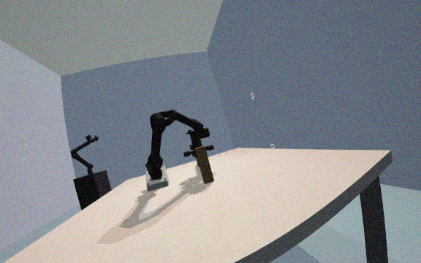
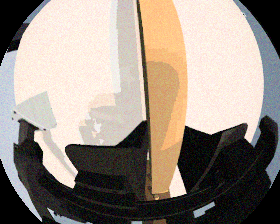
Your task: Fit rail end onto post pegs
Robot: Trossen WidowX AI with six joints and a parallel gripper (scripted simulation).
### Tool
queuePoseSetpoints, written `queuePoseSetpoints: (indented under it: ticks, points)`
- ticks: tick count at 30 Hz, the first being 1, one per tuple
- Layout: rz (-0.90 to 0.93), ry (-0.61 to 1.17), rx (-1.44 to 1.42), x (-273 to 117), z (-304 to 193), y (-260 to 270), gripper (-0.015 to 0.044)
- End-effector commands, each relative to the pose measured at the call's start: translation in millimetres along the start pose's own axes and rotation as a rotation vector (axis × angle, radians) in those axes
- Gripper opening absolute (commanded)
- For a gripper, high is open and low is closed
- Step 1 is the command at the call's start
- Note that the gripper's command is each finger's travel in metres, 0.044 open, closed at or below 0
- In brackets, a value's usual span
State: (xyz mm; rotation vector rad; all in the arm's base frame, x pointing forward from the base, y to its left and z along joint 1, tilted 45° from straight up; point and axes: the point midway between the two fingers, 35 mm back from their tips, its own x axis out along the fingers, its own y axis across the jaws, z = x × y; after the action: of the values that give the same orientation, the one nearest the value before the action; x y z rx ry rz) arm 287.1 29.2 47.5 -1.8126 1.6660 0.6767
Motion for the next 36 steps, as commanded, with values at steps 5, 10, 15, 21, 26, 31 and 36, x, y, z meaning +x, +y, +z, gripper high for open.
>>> queuePoseSetpoints:
  ticks: [5, 10, 15, 21, 26, 31, 36]
  points:
    - [-0.008, -0.015, 0.001, -7.7, 2.7, -2.1, 0.0000]
    - [-0.009, -0.015, 0.001, -5.5, 2.7, -2.1, 0.0000]
    - [-0.009, -0.014, 0.001, -3.0, 2.7, -1.9, 0.0000]
    - [-0.009, -0.014, 0.001, -2.4, 2.8, -1.4, 0.0000]
    - [-0.008, -0.014, 0.001, -3.2, 2.8, -1.0, 0.0000]
    - [-0.008, -0.015, 0.001, -3.9, 2.8, -0.6, 0.0000]
    - [-0.008, -0.015, 0.001, -3.8, 2.8, -0.2, 0.0000]
